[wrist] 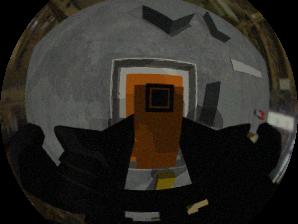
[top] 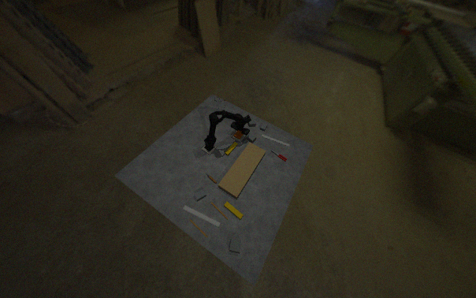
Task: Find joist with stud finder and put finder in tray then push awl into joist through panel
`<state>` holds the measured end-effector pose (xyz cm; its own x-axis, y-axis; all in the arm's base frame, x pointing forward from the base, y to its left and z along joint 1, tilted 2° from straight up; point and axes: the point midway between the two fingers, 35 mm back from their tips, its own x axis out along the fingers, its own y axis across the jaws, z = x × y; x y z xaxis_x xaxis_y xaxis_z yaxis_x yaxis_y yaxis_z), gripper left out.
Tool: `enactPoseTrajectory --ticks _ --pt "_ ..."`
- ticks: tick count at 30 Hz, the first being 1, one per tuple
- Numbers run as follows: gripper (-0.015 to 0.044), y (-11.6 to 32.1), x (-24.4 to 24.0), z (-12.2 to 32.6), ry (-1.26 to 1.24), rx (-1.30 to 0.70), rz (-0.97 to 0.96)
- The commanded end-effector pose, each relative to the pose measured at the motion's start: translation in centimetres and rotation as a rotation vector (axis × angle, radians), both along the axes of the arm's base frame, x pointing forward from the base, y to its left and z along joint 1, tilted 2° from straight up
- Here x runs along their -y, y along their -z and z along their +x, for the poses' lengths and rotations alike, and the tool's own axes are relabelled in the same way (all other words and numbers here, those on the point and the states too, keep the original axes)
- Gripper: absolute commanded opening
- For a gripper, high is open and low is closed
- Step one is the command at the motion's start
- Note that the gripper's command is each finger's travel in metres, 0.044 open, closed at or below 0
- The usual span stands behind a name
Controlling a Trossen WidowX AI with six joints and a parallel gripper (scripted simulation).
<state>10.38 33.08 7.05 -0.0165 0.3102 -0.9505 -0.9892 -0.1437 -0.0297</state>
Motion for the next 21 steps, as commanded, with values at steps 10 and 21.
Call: enactPoseTrajectory --ticks 10,21 --pt "0.044 -7.4 0.0 -0.1 0.0 0.0 0.0" --pt "0.044 -7.3 4.0 8.6 0.248 0.004 -0.039"
